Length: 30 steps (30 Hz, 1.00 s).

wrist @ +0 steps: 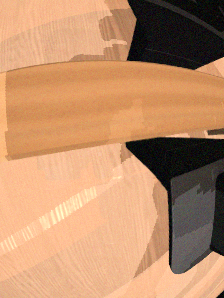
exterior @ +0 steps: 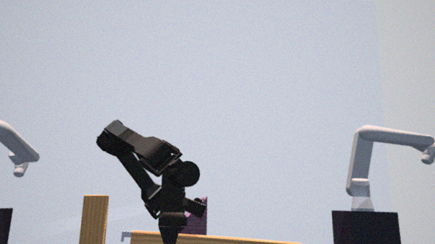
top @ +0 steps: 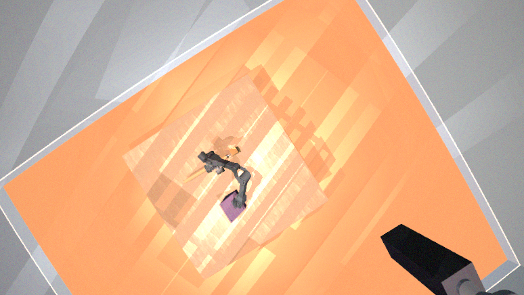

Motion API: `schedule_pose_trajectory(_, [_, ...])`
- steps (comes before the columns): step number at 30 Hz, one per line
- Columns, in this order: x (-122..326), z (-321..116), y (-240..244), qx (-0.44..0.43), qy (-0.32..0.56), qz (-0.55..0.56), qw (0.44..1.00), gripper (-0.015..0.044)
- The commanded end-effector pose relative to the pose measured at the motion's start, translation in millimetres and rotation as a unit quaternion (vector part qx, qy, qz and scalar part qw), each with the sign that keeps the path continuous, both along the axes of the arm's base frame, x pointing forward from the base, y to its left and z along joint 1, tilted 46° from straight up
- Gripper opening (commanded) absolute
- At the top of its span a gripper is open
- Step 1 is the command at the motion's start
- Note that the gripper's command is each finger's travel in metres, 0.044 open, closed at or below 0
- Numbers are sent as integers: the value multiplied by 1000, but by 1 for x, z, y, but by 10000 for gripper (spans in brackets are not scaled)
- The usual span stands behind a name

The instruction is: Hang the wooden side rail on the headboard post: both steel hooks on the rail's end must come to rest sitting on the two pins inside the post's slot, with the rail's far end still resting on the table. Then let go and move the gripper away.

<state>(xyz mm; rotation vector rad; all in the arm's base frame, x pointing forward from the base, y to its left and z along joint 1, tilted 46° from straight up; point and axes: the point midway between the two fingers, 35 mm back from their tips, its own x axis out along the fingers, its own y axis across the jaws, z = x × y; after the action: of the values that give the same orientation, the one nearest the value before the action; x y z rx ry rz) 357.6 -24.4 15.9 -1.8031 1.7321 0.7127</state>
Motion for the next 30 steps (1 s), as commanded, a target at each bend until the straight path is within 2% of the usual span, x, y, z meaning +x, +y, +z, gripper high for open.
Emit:
schedule_pose_trajectory(1, [2,6,3,2,-8,6,1000,0])
schedule_pose_trajectory(30, [2,8,1,2,-8,6,1000,0])
